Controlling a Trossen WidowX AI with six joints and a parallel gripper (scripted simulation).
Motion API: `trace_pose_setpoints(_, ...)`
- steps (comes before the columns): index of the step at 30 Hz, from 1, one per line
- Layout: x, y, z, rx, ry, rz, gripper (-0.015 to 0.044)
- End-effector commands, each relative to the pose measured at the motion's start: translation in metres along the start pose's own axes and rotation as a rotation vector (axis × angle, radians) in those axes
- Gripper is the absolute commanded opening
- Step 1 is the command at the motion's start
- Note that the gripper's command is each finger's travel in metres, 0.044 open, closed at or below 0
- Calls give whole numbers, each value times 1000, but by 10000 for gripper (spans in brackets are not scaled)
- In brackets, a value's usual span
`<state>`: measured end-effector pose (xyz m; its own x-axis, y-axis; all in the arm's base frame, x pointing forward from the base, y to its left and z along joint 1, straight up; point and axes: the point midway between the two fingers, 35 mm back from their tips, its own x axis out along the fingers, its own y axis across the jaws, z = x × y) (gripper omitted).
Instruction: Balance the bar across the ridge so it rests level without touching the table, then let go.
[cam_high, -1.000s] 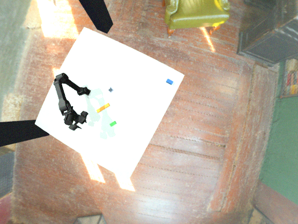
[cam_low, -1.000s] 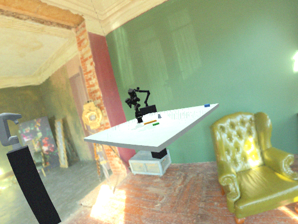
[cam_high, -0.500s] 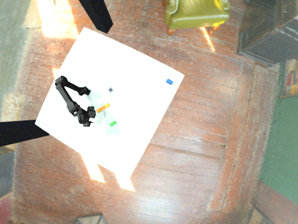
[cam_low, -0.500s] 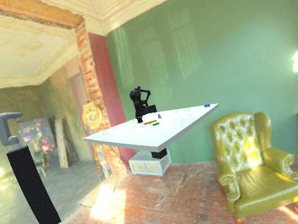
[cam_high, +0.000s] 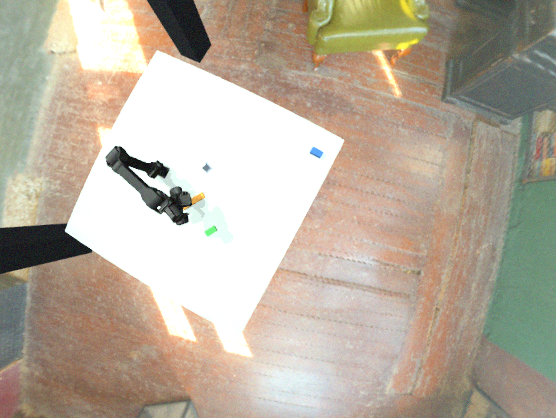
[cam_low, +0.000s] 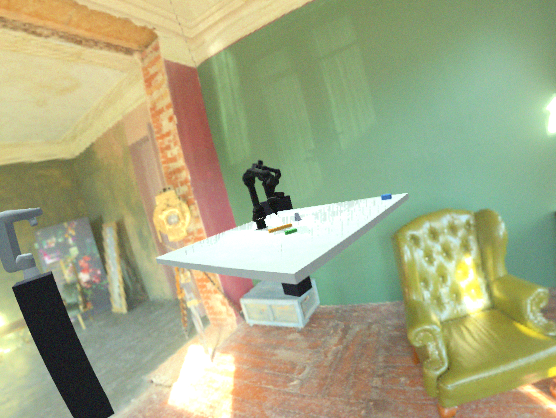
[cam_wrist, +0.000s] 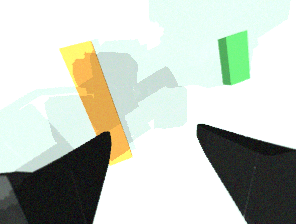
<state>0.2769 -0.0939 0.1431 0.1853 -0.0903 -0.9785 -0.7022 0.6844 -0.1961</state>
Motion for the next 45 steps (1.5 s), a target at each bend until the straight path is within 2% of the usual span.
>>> trace_pose_setpoints(1,8,16,11,-73,8,66,315)
trace_pose_setpoints(9,18,46,28,-204,30,179,315)
trace_pose_setpoints(14,25,46,28,-204,30,179,315)
trace_pose_setpoints(21,61,53,26,-204,30,179,315)
trace_pose_setpoints(45,88,58,24,-204,30,179,315)
